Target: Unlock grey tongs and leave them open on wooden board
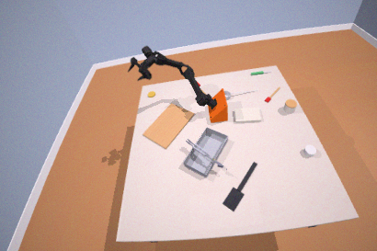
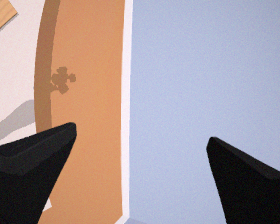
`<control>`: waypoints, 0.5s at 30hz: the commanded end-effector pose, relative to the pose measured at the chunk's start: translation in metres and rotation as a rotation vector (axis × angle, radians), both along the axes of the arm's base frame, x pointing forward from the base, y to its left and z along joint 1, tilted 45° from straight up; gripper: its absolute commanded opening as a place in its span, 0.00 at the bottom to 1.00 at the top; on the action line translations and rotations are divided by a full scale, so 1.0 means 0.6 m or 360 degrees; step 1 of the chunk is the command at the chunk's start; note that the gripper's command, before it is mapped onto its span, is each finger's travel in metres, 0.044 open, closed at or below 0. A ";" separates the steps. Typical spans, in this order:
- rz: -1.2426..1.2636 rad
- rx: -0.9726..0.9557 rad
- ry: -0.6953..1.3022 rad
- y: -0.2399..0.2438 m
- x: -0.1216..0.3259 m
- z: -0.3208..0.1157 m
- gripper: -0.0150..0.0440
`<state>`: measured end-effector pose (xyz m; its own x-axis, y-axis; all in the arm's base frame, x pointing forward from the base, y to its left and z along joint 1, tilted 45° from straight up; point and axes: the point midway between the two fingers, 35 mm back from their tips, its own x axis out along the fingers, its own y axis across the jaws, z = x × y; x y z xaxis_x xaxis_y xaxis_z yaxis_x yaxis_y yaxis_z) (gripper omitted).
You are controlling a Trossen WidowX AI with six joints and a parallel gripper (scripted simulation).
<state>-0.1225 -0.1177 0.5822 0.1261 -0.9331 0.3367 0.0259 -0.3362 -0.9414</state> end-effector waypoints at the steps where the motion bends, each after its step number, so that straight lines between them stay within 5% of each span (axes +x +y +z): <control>1: 0.0074 -0.0014 0.0051 -0.005 0.049 0.007 1.00; 7: 0.0178 -0.0014 0.0075 -0.010 0.109 0.013 1.00; 15: 0.0394 0.0072 0.0236 -0.022 0.284 -0.002 1.00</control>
<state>-0.0104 -0.1272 0.5892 0.3169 -0.8969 0.3085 0.0033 -0.3243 -0.9460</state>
